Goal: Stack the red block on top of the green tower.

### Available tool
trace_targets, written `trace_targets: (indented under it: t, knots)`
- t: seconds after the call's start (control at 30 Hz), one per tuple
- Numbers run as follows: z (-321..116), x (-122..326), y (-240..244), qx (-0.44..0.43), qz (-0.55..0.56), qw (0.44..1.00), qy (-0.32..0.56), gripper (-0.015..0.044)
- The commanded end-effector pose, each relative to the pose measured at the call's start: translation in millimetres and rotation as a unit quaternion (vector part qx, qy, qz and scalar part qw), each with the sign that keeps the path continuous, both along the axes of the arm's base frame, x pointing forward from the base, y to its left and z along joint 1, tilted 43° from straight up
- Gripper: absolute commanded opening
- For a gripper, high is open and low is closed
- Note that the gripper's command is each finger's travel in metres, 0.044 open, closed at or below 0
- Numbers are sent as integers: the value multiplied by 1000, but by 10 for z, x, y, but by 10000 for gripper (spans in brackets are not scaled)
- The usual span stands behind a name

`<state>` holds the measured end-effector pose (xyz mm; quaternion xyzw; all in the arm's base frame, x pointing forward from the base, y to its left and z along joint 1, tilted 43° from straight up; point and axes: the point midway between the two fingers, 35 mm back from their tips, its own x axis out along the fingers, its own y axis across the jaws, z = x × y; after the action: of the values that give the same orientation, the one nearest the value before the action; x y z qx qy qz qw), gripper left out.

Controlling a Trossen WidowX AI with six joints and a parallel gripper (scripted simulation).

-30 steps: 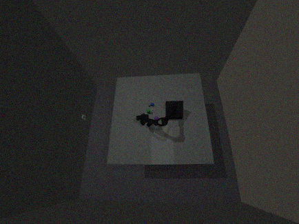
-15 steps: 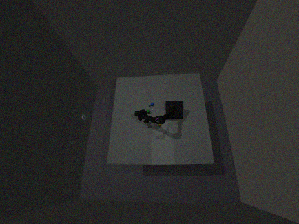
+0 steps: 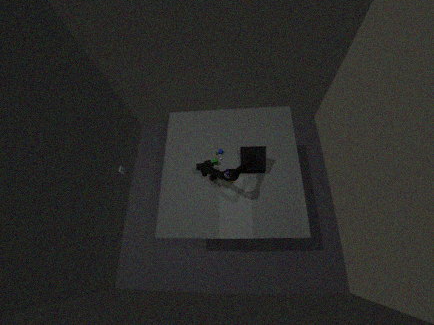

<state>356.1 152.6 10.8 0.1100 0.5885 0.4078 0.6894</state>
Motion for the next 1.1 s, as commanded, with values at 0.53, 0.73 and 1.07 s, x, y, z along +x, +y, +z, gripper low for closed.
trace_targets:
  t: [0.53, 0.73, 1.07]
  knots:
    - [-253, -27, 218, -2, -1, 1000, 5, 440]
    - [-292, -32, 257, -1, -1, 1000, 5, 440]
    - [-292, -32, 257, -1, -1, 1000, 5, 440]
